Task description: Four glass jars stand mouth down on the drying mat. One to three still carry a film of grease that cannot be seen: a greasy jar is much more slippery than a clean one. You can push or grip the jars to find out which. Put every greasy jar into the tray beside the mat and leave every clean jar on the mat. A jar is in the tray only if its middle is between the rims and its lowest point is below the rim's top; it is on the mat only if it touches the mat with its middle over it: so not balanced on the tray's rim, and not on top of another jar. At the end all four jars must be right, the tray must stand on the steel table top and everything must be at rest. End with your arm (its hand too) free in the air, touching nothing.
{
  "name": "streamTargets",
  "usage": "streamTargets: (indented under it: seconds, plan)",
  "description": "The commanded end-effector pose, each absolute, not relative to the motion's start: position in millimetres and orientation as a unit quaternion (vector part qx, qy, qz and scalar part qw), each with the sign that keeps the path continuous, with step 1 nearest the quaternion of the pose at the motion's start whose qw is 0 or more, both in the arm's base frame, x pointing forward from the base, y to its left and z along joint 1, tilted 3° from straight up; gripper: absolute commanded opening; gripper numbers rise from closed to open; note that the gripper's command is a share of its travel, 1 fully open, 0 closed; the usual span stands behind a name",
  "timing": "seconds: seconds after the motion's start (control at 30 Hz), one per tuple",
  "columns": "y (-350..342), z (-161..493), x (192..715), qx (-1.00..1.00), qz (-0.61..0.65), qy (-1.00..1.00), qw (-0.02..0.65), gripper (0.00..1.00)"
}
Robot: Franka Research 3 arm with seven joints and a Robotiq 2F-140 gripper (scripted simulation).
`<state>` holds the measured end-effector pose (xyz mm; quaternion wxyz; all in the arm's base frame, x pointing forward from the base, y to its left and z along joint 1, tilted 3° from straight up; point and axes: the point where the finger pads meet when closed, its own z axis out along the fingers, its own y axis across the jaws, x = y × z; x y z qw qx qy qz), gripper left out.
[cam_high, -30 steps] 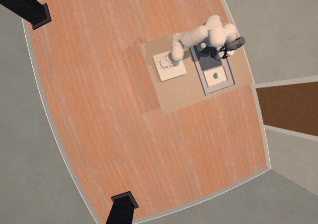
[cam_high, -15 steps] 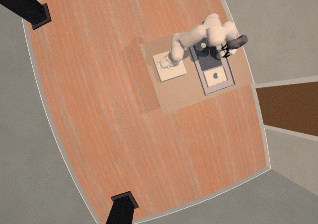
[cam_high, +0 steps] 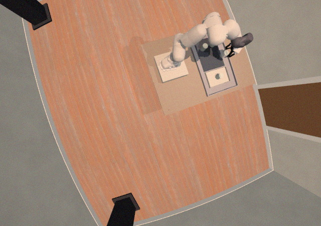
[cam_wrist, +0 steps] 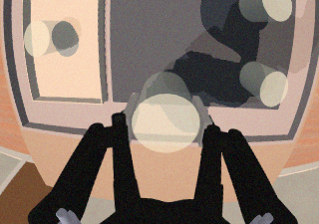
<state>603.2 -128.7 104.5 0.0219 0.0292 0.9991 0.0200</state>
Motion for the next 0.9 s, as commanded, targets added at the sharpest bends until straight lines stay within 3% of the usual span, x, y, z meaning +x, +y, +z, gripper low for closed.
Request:
streamTargets:
  seconds: [0.0,0.87]
  plan:
    - [-128,113,600,0.026,0.022,0.999,0.018,0.0]
    - [-160,151,598,0.026,0.022,0.999,0.018,0.0]
